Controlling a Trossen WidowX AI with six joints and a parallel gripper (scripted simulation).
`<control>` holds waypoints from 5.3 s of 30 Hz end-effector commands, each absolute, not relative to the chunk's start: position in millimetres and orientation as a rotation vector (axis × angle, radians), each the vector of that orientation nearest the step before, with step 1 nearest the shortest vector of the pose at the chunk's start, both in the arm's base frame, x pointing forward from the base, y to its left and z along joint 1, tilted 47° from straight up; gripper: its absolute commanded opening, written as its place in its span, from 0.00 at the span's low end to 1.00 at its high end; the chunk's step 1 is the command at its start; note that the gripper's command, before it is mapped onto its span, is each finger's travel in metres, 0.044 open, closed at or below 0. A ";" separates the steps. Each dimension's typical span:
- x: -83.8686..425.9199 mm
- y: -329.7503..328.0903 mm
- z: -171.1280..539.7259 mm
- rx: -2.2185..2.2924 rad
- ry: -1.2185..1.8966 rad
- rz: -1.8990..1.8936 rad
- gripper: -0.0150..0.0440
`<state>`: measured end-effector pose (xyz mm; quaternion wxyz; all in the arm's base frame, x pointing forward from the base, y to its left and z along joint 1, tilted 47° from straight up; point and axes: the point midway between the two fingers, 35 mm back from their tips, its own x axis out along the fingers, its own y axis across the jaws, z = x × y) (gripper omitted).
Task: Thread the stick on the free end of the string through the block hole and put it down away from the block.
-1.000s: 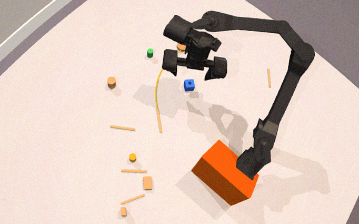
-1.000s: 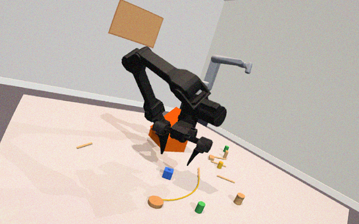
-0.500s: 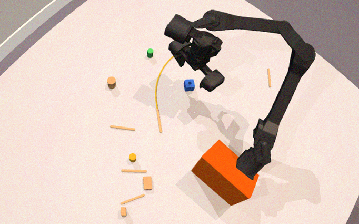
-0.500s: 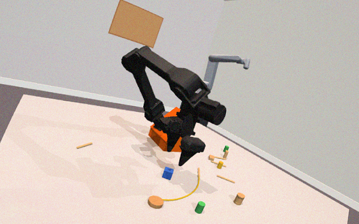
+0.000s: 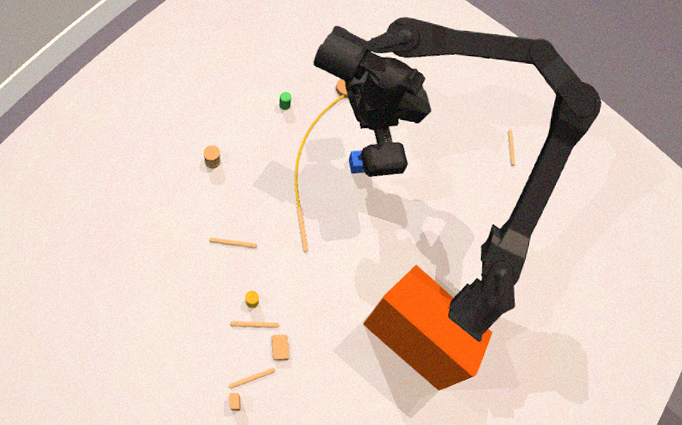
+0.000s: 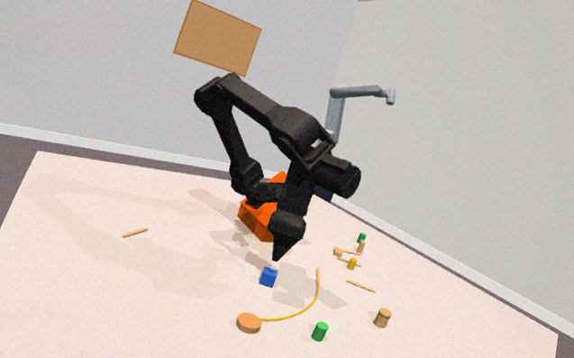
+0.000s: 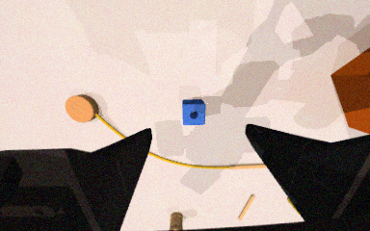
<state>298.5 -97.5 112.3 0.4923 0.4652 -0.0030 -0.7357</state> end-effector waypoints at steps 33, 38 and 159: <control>297.6 -114.8 96.5 1.142 -0.025 -1.789 0.65; 297.0 -120.8 91.0 1.142 -0.025 -1.789 0.65; 264.3 -162.7 90.0 1.755 0.449 -1.265 0.25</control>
